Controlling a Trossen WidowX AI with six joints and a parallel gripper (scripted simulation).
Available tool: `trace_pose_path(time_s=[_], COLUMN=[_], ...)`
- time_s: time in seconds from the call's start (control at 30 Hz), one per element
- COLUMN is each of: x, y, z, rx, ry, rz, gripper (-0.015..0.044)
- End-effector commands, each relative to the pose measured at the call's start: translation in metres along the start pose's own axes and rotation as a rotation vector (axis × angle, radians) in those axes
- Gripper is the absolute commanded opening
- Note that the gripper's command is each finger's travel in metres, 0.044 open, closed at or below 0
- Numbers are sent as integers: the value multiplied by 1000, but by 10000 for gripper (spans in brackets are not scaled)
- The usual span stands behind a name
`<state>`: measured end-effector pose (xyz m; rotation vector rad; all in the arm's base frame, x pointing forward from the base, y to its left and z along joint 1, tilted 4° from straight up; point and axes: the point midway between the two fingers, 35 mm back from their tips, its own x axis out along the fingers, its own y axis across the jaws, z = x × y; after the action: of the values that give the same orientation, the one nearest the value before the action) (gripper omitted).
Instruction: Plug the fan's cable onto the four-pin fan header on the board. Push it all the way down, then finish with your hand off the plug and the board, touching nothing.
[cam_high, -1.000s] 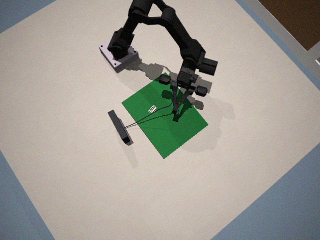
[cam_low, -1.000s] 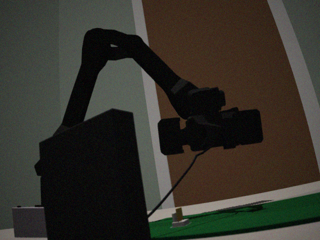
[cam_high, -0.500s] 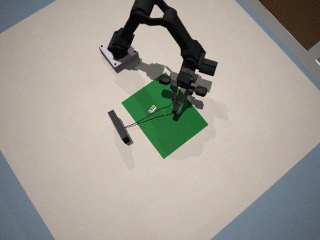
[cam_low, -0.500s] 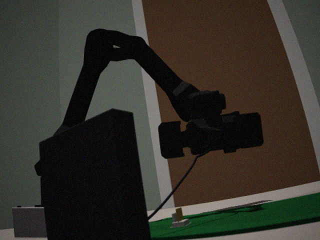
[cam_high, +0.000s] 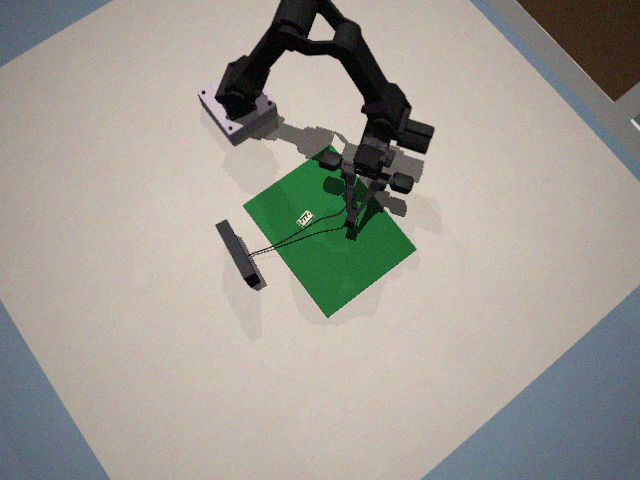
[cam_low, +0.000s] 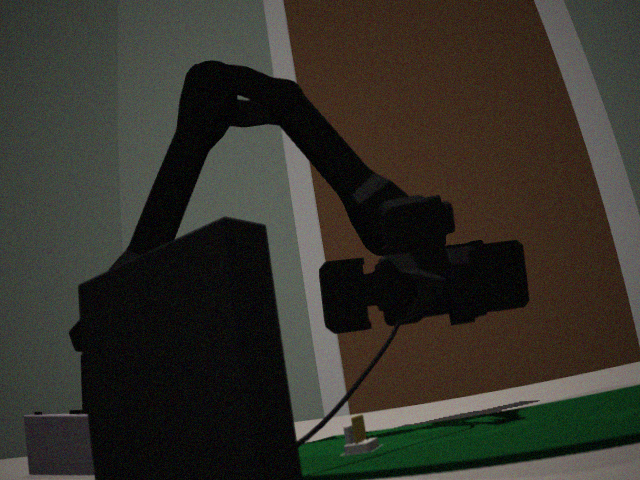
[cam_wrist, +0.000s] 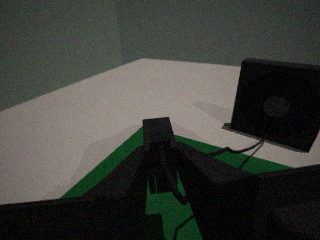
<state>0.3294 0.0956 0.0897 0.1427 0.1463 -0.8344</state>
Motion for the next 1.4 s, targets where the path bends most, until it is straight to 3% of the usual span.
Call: trace_pose_path(time_s=[0.0,1.37], x=[-1,5], y=[0,1], z=[-4,-40], rx=[2,2], ry=[-1,-1], rz=[0,0], gripper=[0,0])
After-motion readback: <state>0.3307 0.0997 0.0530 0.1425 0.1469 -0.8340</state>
